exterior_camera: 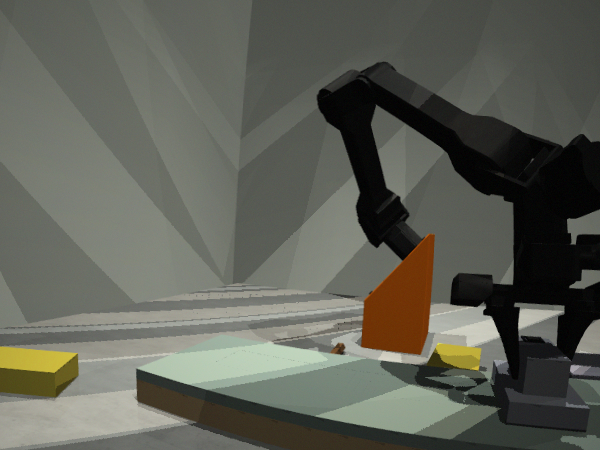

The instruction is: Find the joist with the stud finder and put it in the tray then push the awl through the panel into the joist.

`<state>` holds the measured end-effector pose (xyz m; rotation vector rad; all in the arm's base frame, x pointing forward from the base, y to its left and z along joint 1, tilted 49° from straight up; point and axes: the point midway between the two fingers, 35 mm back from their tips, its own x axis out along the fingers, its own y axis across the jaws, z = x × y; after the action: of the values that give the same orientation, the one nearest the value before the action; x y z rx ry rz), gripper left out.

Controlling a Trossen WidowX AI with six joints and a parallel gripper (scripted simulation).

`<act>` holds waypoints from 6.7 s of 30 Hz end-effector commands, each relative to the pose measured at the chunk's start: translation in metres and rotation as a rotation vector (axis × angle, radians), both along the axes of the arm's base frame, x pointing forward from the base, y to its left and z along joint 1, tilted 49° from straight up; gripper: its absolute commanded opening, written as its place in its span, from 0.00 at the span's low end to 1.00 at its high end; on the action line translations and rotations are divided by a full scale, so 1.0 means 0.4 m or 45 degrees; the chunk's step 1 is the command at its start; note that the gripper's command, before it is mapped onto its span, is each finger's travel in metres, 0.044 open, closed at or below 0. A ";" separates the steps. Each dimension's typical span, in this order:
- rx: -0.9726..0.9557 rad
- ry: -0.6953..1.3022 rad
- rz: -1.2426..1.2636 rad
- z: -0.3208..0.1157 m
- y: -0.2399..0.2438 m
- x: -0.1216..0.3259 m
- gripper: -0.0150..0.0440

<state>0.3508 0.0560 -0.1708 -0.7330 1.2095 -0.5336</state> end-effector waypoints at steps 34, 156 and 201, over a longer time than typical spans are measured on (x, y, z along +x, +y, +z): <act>0.007 0.001 -0.001 -0.034 0.031 -0.002 0.25; -0.013 0.005 -0.001 0.665 -0.588 0.014 0.25; 0.063 0.179 0.230 0.692 -0.238 0.078 0.25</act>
<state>0.3727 -0.0657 0.1220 -0.8067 1.2639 -0.3909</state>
